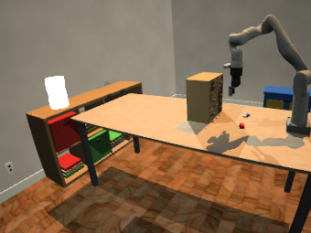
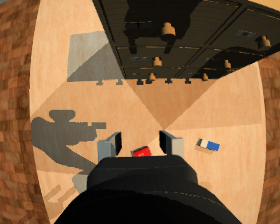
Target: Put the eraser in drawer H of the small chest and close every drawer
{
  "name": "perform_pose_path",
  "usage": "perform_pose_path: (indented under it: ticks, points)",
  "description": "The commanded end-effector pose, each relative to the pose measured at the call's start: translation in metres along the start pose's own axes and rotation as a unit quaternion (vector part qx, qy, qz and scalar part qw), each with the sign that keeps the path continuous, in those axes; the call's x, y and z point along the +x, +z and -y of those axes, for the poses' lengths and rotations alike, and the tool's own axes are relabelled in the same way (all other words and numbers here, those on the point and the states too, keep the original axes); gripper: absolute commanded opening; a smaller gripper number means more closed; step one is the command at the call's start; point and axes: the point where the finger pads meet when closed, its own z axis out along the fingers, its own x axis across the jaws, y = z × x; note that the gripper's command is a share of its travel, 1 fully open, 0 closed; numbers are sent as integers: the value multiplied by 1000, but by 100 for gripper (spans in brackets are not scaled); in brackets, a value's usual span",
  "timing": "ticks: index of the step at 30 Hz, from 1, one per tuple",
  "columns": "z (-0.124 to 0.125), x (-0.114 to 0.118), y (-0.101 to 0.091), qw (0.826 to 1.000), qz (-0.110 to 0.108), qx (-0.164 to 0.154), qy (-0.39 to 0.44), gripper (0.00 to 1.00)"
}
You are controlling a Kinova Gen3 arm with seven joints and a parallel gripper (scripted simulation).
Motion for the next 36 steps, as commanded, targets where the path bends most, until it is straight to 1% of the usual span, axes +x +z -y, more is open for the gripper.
perform_pose_path:
  ticks: [1,16,20,23,26,28,36]
  points:
    - [0,0,-1,1000,0,1,0,100]
    - [0,0,-1,1000,0,1,0,100]
    - [0,5,-5,1000,0,1,0,100]
    - [0,17,-15,1000,0,1,0,100]
    - [0,38,-33,1000,0,1,0,100]
    - [0,38,-33,1000,0,1,0,100]
    - [-1,111,-93,1000,0,1,0,100]
